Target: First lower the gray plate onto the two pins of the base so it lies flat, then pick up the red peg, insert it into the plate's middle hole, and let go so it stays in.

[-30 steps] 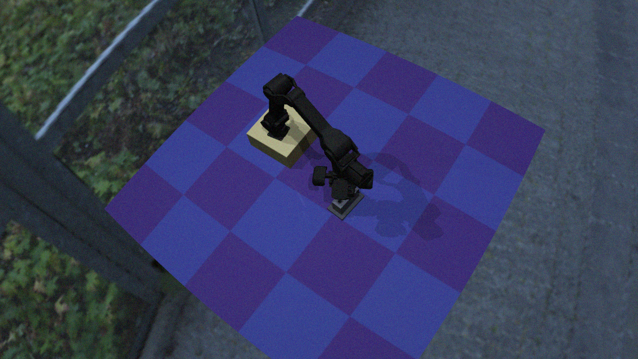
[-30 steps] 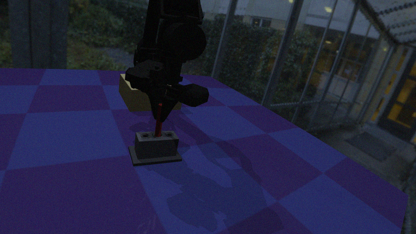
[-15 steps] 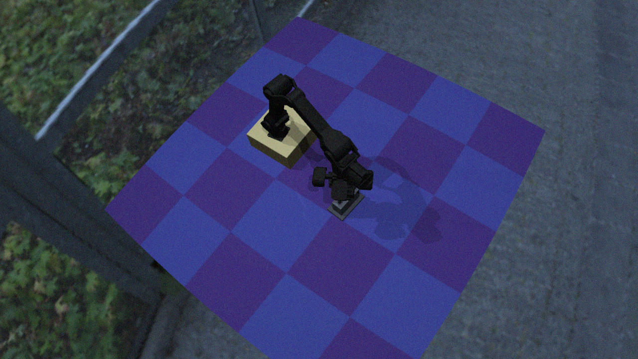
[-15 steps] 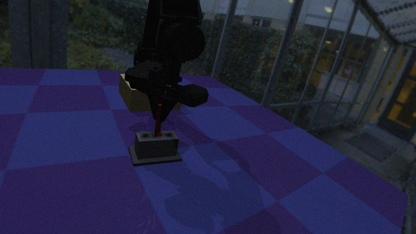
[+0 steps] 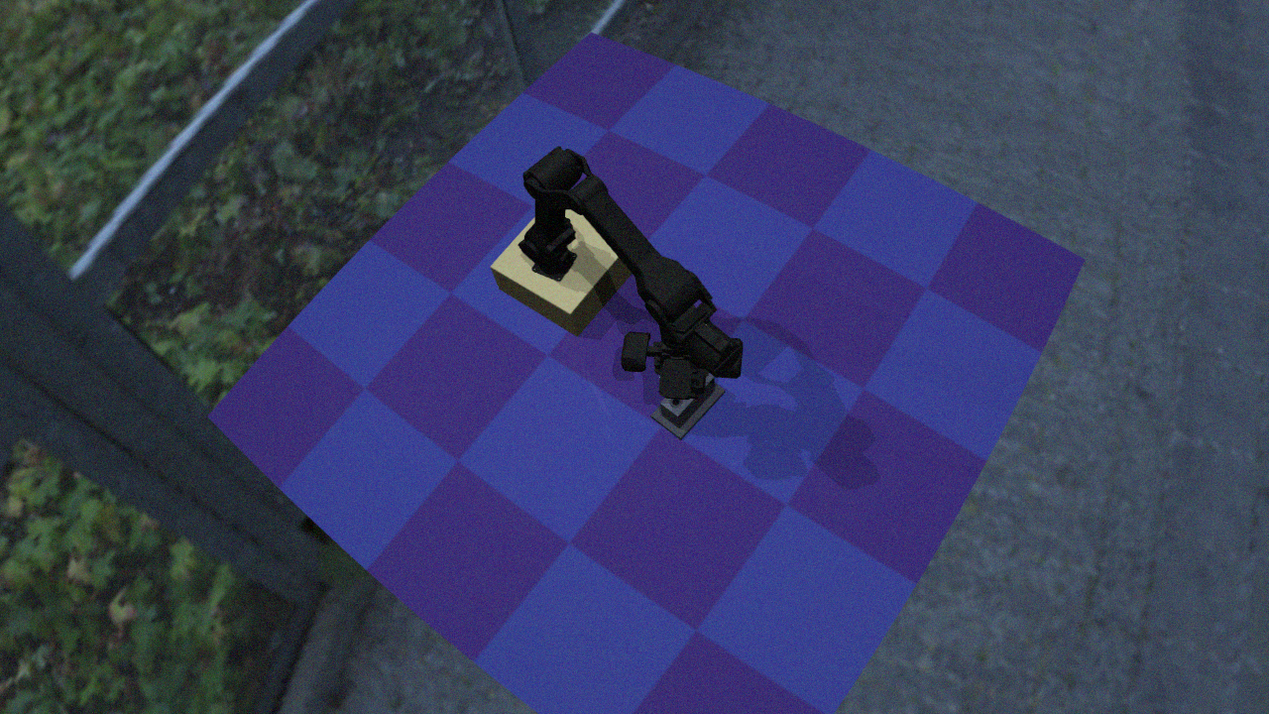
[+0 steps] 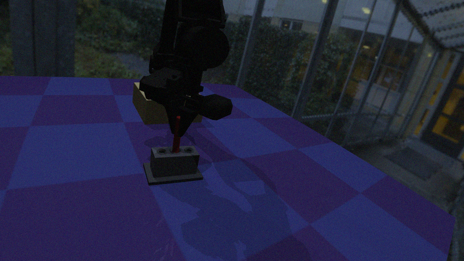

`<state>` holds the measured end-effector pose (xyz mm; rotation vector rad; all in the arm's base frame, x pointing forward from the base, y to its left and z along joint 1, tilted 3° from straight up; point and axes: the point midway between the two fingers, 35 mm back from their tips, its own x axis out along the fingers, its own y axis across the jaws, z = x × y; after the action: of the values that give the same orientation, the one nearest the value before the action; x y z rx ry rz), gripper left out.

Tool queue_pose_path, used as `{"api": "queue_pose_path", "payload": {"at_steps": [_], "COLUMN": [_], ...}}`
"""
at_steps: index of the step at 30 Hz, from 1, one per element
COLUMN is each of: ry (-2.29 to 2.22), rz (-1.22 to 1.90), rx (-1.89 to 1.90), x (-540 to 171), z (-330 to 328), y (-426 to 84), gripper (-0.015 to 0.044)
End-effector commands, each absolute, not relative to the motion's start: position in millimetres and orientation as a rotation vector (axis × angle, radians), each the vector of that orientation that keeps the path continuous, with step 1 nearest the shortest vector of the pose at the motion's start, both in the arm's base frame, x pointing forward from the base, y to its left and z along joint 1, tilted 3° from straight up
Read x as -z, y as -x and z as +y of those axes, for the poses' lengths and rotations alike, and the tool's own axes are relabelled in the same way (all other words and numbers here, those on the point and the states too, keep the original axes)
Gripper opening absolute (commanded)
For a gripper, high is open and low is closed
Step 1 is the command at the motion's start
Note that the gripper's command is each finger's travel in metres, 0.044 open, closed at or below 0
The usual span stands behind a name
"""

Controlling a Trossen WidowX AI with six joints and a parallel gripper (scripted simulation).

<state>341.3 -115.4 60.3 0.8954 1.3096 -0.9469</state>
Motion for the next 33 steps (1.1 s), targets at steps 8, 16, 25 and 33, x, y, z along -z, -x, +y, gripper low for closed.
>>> {"api": "queue_pose_path", "payload": {"at_steps": [8,16,25,33], "ry": [-0.895,-0.895,-0.889,-0.889], "rz": [1.309,1.310,1.319,1.319], "rx": [0.947,0.947,0.948,0.948], "x": [-60,-61,-66,-71], "z": [-115,-115,-114,-112], "y": [-341,-341,-339,-338], "gripper": [0.0150,0.0150,0.0150,0.0150]}}
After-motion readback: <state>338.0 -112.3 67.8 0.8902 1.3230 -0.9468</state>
